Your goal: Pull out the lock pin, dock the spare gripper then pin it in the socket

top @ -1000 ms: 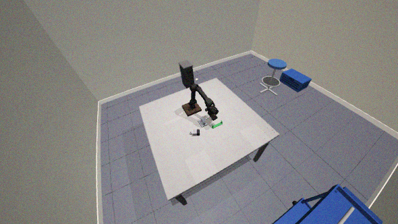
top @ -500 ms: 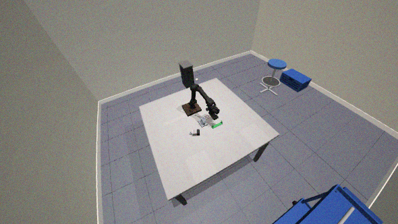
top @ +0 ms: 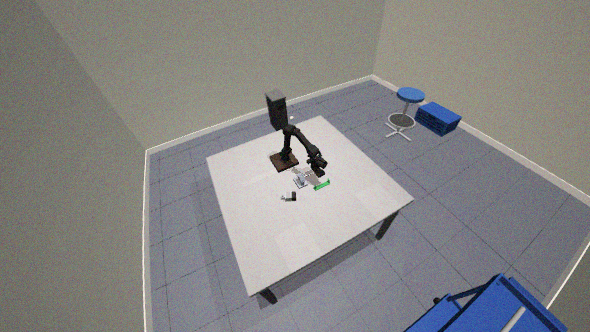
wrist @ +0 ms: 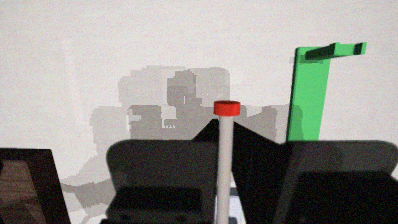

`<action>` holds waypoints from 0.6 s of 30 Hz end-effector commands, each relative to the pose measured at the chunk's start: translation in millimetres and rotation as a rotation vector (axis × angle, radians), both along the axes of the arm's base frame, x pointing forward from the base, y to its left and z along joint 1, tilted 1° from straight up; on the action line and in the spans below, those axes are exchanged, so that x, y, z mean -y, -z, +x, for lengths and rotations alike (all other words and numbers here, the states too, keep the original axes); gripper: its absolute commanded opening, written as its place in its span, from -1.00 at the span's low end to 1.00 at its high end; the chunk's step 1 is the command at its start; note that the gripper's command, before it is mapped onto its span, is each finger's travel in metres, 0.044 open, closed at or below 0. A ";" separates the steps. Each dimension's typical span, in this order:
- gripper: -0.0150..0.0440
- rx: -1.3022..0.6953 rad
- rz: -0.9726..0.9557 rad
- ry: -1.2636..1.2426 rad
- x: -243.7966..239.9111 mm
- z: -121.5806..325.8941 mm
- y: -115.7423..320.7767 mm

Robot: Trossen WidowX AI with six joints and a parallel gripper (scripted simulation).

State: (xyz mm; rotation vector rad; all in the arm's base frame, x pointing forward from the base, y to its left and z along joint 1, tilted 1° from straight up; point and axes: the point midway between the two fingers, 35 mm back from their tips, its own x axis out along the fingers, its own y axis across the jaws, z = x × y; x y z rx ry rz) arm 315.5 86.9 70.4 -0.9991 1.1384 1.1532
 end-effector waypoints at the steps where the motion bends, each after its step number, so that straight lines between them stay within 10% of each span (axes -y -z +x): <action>1: -0.49 0.002 0.001 0.004 -3.8 2.2 -1.9; 18: -0.49 -0.012 0.000 0.003 -16.4 4.1 -4.9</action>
